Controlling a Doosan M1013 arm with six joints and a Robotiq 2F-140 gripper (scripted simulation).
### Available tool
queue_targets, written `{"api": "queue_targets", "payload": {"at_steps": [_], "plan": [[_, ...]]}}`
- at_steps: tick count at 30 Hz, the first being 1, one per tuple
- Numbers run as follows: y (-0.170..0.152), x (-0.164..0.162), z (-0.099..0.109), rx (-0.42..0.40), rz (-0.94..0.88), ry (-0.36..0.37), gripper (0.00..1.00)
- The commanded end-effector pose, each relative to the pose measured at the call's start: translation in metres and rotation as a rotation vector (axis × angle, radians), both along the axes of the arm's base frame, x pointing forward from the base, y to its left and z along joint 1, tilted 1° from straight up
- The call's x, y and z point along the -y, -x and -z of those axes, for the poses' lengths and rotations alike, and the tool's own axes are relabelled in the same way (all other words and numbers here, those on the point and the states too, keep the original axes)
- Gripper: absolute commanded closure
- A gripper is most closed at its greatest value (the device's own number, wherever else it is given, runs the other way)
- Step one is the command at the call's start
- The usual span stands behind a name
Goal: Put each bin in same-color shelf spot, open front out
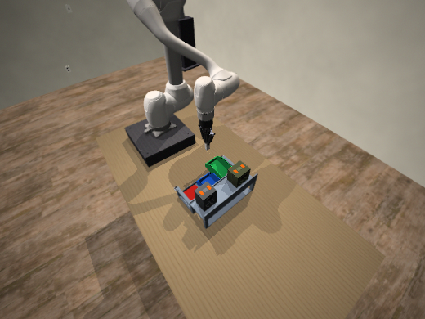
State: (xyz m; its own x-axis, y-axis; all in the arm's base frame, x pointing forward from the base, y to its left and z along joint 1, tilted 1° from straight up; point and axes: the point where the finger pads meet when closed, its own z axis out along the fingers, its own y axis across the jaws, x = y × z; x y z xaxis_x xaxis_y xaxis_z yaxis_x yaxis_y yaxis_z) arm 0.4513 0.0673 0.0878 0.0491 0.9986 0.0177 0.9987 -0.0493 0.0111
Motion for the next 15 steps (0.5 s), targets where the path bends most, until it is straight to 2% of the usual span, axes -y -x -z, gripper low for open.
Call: {"api": "queue_targets", "payload": {"at_steps": [1, 15], "plan": [[0.0, 0.0, 0.0, 0.0, 0.0, 0.0, 0.9], [0.0, 0.0, 0.011, 0.0, 0.0, 0.0, 0.9]]}}
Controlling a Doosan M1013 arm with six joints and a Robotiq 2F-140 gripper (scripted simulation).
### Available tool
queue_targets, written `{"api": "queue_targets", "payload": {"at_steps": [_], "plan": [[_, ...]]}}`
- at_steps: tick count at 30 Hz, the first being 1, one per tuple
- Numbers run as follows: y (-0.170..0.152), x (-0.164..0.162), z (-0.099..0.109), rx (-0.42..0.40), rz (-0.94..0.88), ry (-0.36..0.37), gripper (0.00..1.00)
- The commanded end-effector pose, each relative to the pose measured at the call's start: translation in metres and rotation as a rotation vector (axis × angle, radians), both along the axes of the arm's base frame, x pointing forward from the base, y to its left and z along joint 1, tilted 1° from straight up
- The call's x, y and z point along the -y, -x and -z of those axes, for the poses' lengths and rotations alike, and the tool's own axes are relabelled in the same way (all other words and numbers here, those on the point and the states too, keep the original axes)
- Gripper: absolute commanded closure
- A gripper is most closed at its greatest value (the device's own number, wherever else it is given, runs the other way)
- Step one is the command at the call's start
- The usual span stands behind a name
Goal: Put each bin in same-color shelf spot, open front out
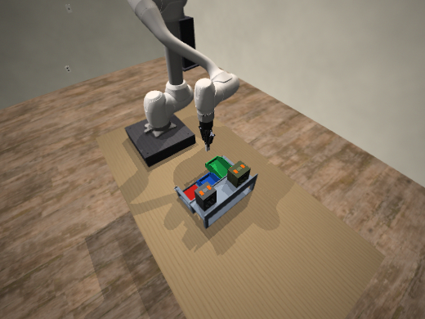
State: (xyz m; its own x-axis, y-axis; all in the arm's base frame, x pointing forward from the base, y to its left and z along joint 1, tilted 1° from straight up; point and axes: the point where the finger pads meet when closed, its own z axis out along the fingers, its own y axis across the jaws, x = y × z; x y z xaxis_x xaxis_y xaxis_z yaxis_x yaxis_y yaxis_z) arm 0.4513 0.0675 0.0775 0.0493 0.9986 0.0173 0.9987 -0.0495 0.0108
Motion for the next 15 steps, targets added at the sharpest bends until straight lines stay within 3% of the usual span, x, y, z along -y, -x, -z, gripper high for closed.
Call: {"api": "queue_targets", "payload": {"at_steps": [1, 15], "plan": [[0.0, 0.0, 0.001, 0.0, 0.0, 0.0, 0.9], [0.0, -0.001, 0.044, 0.0, 0.0, 0.0, 0.9]]}}
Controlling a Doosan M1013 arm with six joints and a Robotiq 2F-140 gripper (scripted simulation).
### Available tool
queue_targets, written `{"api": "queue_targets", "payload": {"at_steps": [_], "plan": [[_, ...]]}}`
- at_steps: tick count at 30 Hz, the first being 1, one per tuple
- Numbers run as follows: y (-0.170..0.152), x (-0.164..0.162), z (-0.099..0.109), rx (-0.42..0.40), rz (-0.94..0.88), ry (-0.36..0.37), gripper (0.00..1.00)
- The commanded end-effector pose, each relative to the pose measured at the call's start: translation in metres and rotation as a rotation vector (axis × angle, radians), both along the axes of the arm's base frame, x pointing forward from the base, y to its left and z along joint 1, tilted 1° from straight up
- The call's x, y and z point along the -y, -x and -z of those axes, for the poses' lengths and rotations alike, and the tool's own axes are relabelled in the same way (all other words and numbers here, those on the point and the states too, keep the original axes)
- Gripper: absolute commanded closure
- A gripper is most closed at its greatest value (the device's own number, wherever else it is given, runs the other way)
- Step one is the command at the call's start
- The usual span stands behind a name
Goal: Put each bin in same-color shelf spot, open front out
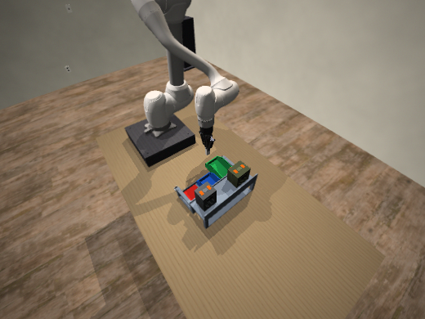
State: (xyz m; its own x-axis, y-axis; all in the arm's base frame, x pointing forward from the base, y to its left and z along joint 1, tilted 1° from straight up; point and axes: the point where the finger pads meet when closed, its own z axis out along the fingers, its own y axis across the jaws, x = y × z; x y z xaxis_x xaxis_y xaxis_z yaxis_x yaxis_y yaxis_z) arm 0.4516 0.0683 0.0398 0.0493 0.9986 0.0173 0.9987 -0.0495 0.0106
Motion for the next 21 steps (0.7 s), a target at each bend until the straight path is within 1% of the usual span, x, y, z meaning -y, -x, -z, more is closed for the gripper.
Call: {"api": "queue_targets", "payload": {"at_steps": [1, 3, 10, 16, 21], "plan": [[0.0, 0.0, 0.009, 0.0, 0.0, 0.0, 0.9], [0.0, 0.0, 0.009, 0.0, 0.0, 0.0, 0.9], [0.0, -0.001, 0.033, 0.0, 0.0, 0.0, 0.9], [-0.001, -0.001, 0.049, 0.0, 0.0, 0.0, 0.9], [-0.001, -0.001, 0.055, 0.0, 0.0, 0.0, 0.9]]}}
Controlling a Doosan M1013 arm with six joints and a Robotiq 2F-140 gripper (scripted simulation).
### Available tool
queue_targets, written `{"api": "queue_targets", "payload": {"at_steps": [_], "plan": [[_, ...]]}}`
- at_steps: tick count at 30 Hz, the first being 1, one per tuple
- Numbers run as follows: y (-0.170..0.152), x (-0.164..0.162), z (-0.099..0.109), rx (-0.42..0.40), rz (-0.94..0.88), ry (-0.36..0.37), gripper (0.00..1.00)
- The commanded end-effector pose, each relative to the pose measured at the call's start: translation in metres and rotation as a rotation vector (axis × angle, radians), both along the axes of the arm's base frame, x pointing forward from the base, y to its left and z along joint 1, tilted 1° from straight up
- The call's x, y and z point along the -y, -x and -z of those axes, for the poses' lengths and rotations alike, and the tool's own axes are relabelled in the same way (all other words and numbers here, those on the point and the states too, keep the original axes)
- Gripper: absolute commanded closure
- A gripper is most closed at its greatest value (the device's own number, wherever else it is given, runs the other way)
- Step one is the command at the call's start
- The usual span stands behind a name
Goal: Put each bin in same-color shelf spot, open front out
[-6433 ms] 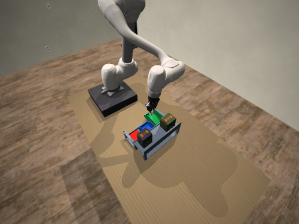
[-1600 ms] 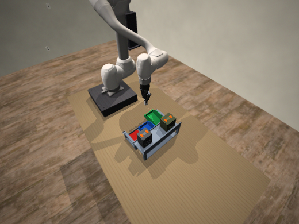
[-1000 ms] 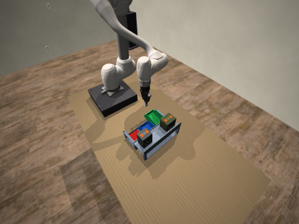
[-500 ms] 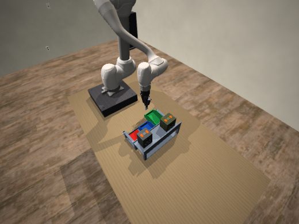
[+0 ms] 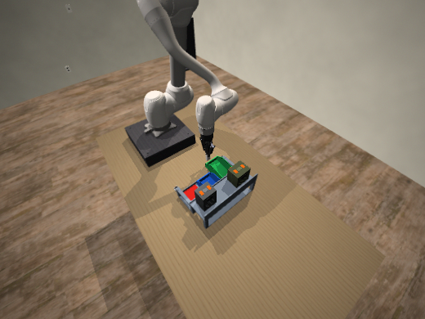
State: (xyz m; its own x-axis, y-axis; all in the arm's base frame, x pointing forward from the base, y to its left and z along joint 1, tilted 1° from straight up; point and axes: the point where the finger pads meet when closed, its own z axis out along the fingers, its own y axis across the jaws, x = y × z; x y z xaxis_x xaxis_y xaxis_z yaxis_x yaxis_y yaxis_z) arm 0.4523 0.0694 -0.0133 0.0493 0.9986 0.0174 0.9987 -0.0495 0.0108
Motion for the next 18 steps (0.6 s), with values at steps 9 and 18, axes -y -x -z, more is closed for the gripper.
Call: {"api": "queue_targets", "payload": {"at_steps": [9, 18], "plan": [[-0.0002, -0.0003, 0.0113, 0.0, 0.0, 0.0, 0.9], [-0.0002, -0.0003, 0.0121, 0.0, 0.0, 0.0, 0.9]]}}
